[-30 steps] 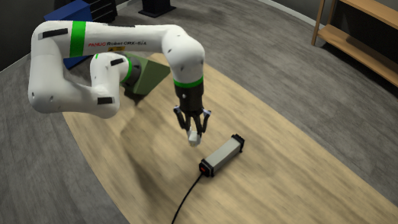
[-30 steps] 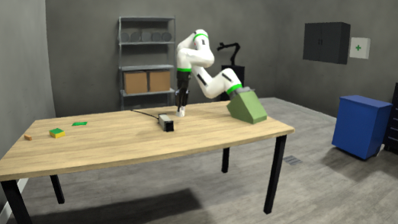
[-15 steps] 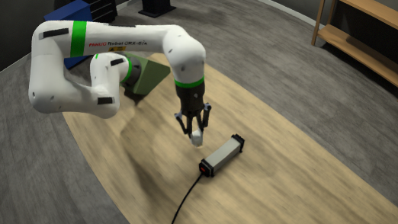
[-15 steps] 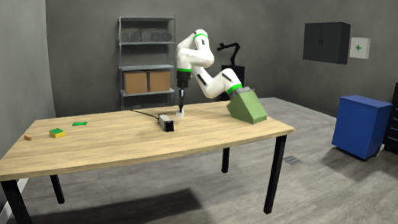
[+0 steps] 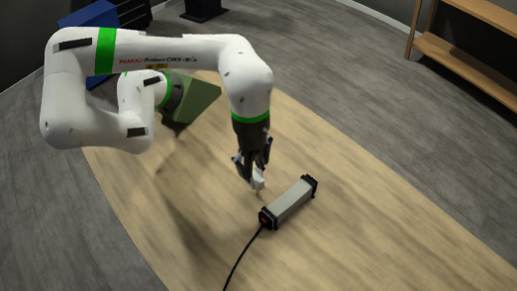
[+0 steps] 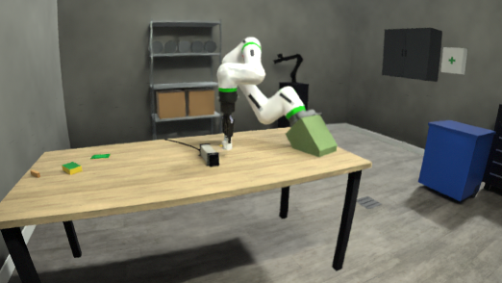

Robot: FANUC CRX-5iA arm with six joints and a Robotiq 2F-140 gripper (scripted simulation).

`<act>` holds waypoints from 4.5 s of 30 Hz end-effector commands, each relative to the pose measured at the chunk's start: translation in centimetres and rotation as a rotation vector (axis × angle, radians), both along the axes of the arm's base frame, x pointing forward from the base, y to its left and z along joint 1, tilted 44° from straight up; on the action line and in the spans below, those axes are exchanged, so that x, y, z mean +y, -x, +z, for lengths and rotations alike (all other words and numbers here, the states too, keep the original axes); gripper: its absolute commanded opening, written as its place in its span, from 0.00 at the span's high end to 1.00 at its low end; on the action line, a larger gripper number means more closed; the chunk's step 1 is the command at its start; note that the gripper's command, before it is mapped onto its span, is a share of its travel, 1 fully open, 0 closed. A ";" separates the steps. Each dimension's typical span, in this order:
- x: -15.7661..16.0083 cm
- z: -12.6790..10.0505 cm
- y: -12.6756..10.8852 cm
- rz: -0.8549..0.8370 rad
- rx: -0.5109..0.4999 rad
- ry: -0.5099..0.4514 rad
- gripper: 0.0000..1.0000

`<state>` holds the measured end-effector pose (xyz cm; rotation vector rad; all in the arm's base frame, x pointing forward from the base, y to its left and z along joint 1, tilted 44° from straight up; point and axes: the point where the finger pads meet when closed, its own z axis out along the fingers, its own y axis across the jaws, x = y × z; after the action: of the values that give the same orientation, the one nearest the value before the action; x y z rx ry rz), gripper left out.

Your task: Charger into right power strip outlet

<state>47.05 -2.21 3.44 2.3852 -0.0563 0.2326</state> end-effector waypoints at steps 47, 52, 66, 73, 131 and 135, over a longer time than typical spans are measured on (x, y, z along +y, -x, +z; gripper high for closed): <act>-1.9 -2.0 -0.5 0.001 -0.001 -0.001 0.90; -1.9 -2.0 -0.5 0.001 -0.001 -0.001 0.90; -1.8 -2.0 -0.6 0.001 -0.001 -0.001 0.90; -1.8 -2.0 -0.6 0.001 -0.001 -0.001 0.90; -1.8 -1.3 -4.3 0.003 -0.003 -0.001 0.90; -1.8 -1.3 -4.5 0.003 -0.003 -0.001 0.90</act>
<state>51.41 -4.03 2.10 2.3854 -0.0551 0.2358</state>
